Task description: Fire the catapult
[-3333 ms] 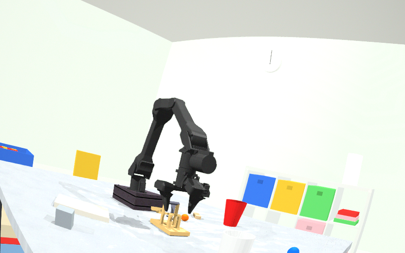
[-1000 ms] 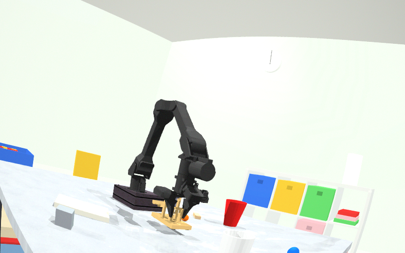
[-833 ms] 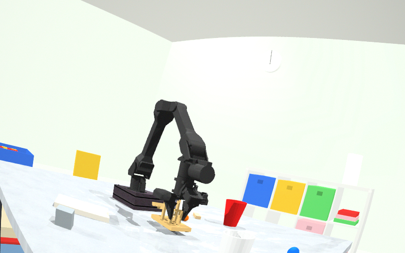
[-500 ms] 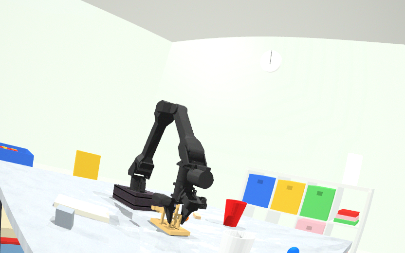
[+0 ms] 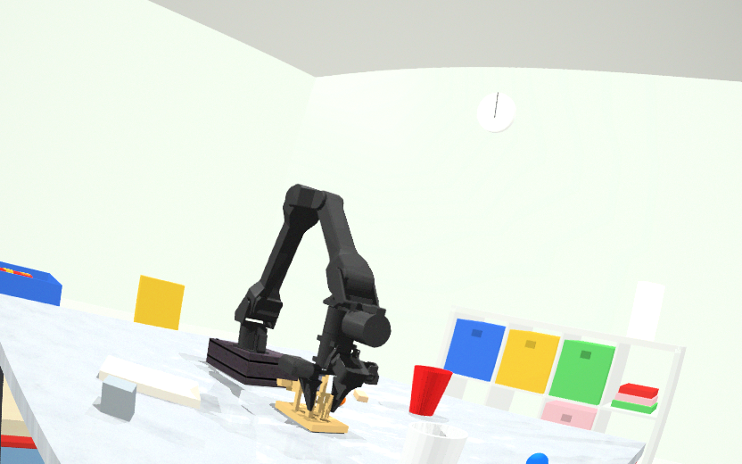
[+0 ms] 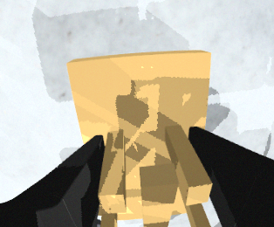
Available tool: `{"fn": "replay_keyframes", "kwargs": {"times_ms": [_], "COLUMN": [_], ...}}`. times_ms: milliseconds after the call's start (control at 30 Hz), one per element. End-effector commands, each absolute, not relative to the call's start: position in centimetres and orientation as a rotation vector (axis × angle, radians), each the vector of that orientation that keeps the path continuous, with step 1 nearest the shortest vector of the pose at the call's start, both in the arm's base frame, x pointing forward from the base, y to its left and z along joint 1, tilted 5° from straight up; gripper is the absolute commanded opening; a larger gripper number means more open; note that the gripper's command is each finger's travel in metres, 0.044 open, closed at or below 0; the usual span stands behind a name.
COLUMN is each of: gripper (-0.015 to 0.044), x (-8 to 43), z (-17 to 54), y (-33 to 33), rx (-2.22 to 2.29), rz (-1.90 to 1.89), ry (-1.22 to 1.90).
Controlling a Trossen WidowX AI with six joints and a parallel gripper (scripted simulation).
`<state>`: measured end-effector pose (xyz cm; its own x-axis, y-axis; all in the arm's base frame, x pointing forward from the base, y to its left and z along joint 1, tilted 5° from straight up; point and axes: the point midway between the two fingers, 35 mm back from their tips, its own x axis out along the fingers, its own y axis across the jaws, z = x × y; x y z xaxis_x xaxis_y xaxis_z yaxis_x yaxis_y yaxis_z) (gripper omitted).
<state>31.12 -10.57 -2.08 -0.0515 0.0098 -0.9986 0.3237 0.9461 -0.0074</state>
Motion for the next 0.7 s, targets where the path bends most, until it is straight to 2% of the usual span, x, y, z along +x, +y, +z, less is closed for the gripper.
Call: {"fn": "replay_keyframes", "kwargs": {"times_ms": [0,167,267,400,667], "gripper": [0.0236,0.0368,0.0440,0.0440,0.0440], "x": [31.2,31.2,31.8,31.7,31.5], "z": [-2.0,-1.8,2.0,7.7,7.3], "y": [-10.6,-10.6,-10.8,-10.7,-10.6], "rx": [0.261,0.261,0.261,0.262,0.259], "rz": [-0.260,-0.260,-0.260,-0.260,-0.257], "ry": [1.606,1.606,1.606,1.607,1.602]}}
